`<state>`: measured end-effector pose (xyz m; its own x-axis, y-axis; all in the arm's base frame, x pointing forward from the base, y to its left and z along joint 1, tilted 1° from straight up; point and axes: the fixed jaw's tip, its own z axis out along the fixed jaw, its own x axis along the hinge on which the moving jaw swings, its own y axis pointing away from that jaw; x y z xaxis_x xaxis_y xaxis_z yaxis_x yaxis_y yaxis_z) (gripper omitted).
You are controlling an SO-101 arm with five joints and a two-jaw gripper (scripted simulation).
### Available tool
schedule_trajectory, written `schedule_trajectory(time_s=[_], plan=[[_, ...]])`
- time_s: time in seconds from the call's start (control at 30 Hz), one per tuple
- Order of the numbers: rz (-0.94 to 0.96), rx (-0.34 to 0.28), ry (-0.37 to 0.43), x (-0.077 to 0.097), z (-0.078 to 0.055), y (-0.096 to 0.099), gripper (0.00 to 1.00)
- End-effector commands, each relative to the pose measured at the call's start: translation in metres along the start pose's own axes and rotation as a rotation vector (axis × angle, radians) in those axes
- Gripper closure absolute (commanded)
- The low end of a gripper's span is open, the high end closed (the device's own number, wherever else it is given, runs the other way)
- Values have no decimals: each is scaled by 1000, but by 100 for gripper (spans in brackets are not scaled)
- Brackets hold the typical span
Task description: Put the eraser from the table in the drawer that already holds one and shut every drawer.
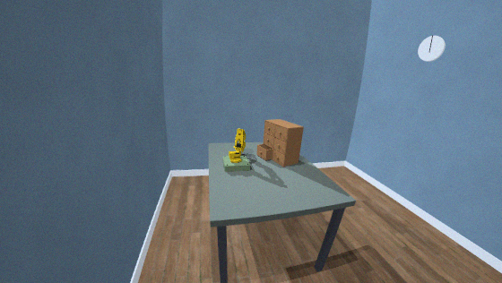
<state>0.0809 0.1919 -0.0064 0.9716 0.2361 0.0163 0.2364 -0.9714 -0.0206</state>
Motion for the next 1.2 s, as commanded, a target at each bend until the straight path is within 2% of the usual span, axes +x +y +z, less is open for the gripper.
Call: schedule_trajectory(time_s=[0.0,0.2,0.33,0.77,0.9,1.17], plan=[[-10,-16,-13,-3,5,2,73],[-10,-16,-13,-3,5,2,73],[-10,-16,-13,-2,18,1,73],[-10,-16,-13,-2,18,1,73],[-10,-16,-13,-1,31,2,73],[-10,-16,-13,-1,31,2,73]])
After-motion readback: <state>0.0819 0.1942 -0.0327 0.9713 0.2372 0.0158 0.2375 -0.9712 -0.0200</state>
